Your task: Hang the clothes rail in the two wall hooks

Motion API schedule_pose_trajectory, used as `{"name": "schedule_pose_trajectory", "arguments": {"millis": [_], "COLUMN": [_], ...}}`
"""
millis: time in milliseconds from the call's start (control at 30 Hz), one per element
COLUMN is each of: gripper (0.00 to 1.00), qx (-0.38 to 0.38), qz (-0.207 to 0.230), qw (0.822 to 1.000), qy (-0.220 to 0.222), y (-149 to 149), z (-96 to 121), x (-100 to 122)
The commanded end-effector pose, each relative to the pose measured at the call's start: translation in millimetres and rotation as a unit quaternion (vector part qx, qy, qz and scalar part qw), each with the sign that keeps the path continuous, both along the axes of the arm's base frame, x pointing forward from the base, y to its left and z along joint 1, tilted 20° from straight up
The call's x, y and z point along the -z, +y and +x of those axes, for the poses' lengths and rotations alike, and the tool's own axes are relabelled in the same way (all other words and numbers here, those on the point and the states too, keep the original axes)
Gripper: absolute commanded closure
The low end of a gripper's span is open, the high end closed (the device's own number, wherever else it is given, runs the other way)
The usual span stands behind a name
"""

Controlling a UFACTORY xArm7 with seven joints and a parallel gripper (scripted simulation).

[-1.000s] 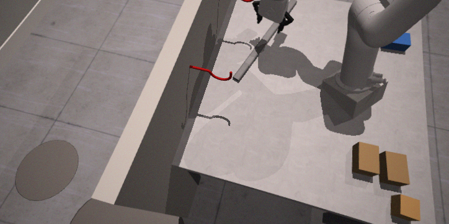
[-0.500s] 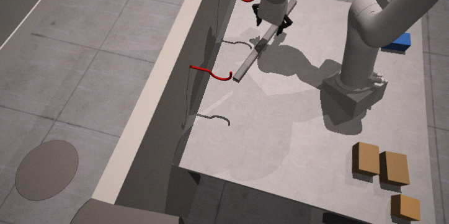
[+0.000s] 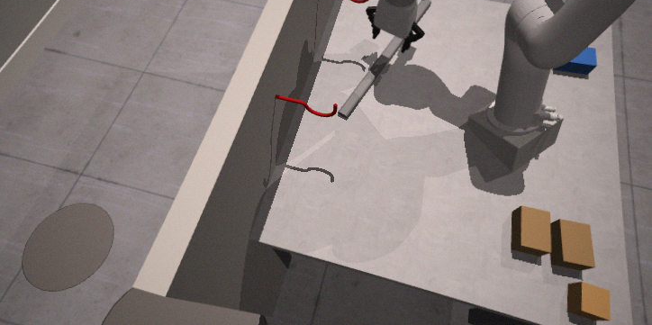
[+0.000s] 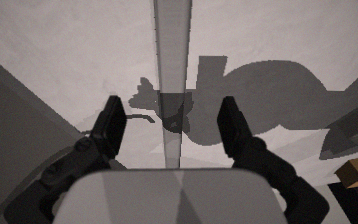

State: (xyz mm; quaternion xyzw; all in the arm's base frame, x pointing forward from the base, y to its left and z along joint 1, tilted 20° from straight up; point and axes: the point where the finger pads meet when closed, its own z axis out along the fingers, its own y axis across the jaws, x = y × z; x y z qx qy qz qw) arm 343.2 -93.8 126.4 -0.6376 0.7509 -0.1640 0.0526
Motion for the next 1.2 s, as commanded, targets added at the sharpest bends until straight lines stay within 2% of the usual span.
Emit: {"name": "schedule_pose_trajectory", "arguments": {"millis": [0,1167], "gripper": [0.00,0.00], "qx": [0.000,0.000], "qz": [0.000,0.000], "qw": [1.000,1.000], "qy": [-0.001,-0.001], "y": [-0.6,-4.3], "z": [1.8,7.7], "x": [1.9,21.4]}}
